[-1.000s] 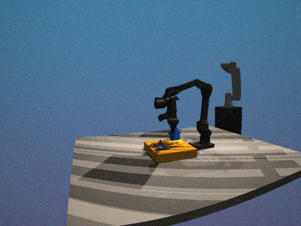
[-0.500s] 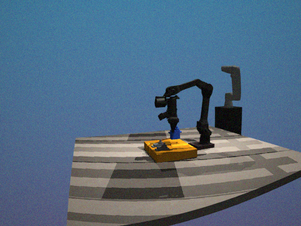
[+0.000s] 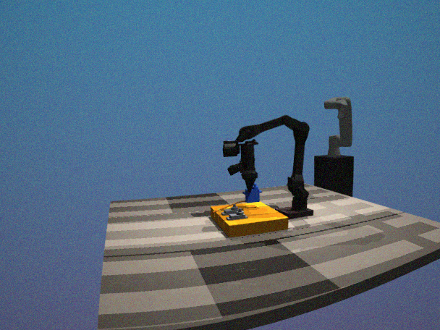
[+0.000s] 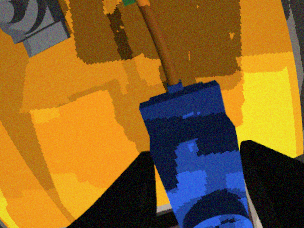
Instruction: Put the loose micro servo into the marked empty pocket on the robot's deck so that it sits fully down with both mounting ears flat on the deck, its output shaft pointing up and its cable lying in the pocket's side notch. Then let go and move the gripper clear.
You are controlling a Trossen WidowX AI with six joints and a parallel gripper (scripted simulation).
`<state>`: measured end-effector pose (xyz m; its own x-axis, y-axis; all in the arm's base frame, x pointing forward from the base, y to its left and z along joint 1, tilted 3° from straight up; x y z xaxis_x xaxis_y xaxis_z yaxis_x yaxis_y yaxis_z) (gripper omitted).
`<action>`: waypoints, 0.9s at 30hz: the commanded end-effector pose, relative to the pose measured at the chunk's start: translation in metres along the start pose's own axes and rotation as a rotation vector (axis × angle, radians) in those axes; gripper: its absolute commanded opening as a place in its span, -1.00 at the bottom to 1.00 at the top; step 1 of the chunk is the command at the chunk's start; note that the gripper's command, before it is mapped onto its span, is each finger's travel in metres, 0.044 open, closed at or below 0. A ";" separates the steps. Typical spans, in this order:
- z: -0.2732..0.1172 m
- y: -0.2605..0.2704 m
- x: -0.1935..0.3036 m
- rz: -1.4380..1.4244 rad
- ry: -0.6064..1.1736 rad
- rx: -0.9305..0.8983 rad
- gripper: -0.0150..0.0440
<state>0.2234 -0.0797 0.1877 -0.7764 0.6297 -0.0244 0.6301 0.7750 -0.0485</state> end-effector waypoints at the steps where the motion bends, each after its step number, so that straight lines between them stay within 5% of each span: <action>1: -0.004 -0.008 -0.008 -0.001 -0.017 -0.007 -0.49; 27: -0.005 0.009 -0.039 -0.201 -0.020 -0.007 -0.49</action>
<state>0.2463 -0.0950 0.1892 -0.8879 0.4598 -0.0154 0.4599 0.8864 -0.0518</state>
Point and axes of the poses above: the point midway between the two fingers, 35 mm back from their tips, its own z axis out along the fingers, its own y axis across the jaws, x = y × z, the point moved 5 cm from there along -z, back along the fingers, and after that the axes turned 14 degrees about z, right-handed, at the moved point
